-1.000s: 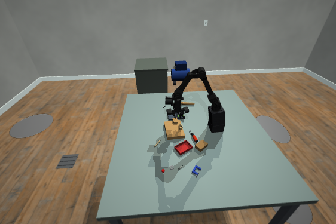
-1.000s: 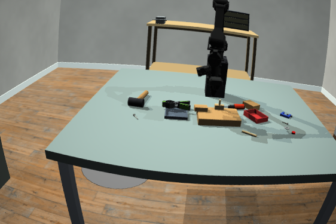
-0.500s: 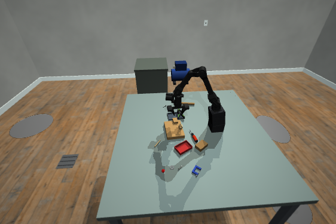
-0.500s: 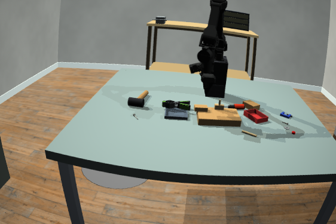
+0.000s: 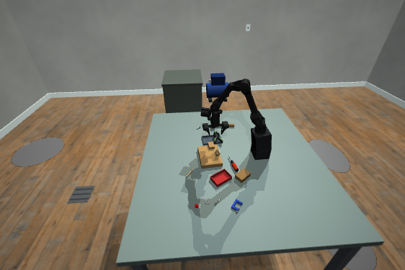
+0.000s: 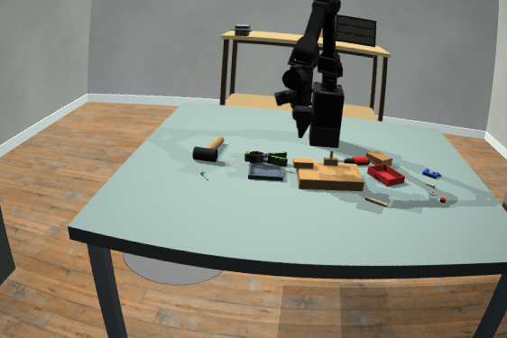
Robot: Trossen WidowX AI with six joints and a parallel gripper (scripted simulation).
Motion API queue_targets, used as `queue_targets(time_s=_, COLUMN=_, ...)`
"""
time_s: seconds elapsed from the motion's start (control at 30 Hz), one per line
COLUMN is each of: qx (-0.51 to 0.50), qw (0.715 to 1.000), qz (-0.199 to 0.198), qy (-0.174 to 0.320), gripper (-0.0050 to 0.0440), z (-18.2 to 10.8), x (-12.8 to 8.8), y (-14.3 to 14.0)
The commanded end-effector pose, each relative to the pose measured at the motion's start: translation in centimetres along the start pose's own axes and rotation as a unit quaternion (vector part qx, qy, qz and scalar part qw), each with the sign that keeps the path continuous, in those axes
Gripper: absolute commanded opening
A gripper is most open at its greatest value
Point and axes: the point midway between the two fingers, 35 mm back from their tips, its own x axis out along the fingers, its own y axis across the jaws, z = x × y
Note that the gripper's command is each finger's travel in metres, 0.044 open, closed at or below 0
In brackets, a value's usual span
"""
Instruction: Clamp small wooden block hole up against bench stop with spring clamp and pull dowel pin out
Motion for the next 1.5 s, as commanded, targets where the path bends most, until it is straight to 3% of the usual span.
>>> queue_targets(time_s=0.0, qx=0.0, qw=1.0, qz=0.005, qy=0.0, gripper=0.044, z=0.8, x=-0.6, y=-0.3)
queue_targets(time_s=1.0, qx=0.001, qw=1.0, qz=0.01, qy=-0.001, gripper=0.044, z=5.8, x=-2.3, y=-3.6)
queue_targets(time_s=1.47, qx=0.001, qw=1.0, qz=0.01, qy=-0.001, gripper=0.044, z=6.0, x=1.4, y=-3.3)
